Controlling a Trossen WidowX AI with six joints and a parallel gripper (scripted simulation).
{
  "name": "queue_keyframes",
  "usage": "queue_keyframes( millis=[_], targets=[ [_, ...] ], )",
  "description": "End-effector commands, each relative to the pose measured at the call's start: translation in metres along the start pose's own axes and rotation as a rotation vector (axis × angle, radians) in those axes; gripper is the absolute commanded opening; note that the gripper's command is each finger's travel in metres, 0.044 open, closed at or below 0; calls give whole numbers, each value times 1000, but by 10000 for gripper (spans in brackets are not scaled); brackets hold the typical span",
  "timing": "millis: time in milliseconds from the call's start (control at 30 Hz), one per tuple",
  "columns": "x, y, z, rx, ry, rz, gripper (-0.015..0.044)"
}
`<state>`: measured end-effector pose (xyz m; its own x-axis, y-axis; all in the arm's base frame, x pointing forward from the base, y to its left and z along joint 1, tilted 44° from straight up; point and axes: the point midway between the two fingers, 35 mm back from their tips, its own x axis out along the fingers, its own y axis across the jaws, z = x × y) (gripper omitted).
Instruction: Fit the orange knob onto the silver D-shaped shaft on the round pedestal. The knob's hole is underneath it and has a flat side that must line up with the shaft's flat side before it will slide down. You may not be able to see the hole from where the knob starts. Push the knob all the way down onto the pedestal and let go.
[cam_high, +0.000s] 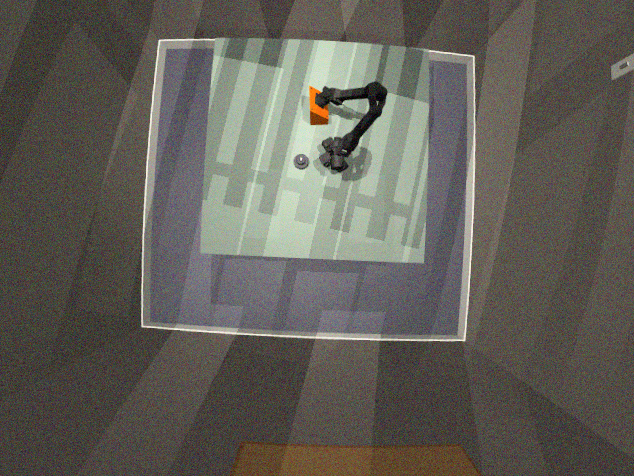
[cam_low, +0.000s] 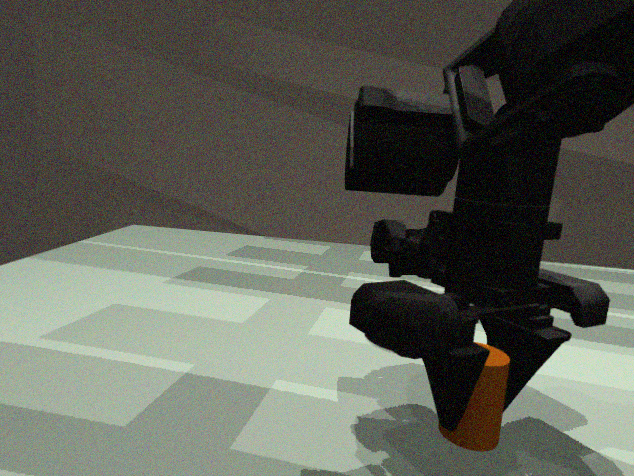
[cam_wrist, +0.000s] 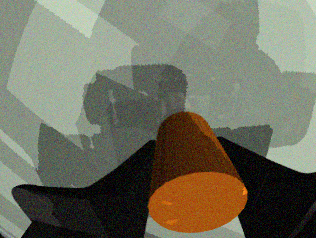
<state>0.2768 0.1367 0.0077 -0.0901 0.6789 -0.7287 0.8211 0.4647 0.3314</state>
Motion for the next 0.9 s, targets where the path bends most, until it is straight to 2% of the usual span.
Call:
queue_keyframes(
  millis=[0,133,433,867],
  targets=[
    [6,0,0,6,2,8,0],
    [6,-1,-1,6,2,8,0],
    [4,-1,-1,0,0,3,236],
    [4,-1,-1,0,0,3,240]
  ],
)
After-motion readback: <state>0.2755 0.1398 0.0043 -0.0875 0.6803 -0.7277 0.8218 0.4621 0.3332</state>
